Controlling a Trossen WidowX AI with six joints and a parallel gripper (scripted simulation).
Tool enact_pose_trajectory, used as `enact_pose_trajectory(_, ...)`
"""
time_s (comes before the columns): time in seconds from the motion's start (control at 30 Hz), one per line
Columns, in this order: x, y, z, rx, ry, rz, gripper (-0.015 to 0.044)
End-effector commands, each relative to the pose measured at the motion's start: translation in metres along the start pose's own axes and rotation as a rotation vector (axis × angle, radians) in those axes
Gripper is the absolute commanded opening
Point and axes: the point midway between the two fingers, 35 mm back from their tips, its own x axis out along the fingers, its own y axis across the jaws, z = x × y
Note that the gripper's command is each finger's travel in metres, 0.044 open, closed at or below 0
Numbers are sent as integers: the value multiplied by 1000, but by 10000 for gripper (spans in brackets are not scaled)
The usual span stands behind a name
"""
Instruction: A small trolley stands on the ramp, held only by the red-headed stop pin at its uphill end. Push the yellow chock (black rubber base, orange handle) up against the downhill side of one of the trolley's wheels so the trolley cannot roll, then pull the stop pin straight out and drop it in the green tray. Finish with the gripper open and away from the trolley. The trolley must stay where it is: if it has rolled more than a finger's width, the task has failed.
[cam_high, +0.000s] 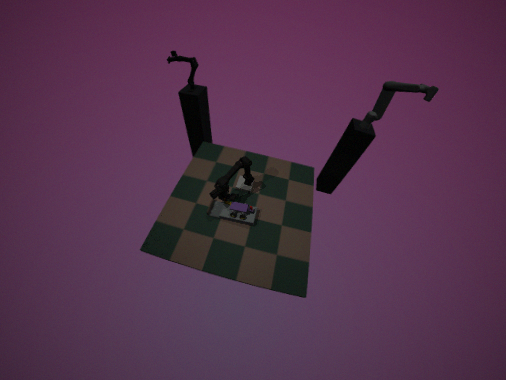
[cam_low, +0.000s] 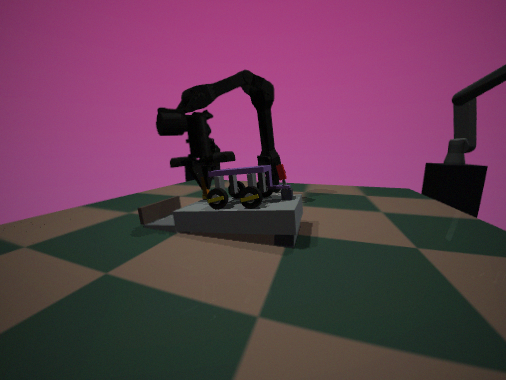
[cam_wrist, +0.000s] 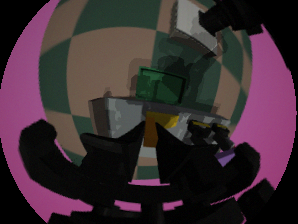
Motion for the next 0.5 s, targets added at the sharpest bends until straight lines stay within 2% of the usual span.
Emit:
enact_pose_trajectory(0.0, 0, -4, 0, 4, 5, -4, 0)
enact_pose_trajectory(0.47, 1, -18, 0, 4, 5, -5, 0)
